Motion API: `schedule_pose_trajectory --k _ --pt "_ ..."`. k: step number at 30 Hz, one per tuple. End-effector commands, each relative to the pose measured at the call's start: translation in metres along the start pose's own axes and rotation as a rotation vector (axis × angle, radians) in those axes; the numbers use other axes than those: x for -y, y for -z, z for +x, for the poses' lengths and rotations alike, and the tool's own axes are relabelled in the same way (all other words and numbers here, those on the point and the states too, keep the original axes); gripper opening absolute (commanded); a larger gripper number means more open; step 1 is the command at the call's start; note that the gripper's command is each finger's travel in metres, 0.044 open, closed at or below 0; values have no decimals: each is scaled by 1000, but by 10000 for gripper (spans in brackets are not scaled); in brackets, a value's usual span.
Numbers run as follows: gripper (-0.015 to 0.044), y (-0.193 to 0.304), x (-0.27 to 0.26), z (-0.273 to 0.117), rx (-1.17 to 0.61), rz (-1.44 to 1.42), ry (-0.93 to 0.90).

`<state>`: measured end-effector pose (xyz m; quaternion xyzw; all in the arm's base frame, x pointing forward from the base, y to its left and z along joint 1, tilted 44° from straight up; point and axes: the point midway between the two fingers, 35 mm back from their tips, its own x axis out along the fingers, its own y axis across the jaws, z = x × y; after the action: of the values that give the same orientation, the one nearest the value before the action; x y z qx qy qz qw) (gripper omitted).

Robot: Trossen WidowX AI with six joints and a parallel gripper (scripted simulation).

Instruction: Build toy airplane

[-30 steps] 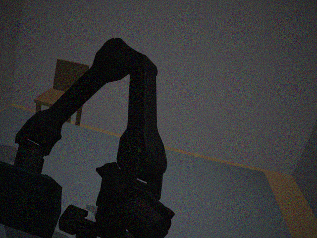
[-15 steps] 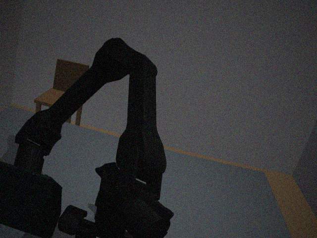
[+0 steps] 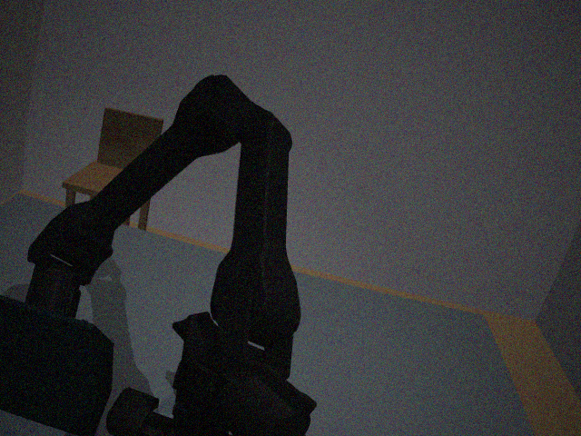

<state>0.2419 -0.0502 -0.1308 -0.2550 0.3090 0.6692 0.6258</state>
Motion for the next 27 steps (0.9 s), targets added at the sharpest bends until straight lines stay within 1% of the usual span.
schedule_pose_trajectory --k 1,12,17,22,27 --pt "195 -1 -1 7 5 4 -3" --pt "195 -2 -2 25 6 4 -3" --pt "195 -1 -2 26 6 4 -3" --pt "161 -1 -1 24 4 0 -1" --pt "30 -1 -1 24 4 0 -1"
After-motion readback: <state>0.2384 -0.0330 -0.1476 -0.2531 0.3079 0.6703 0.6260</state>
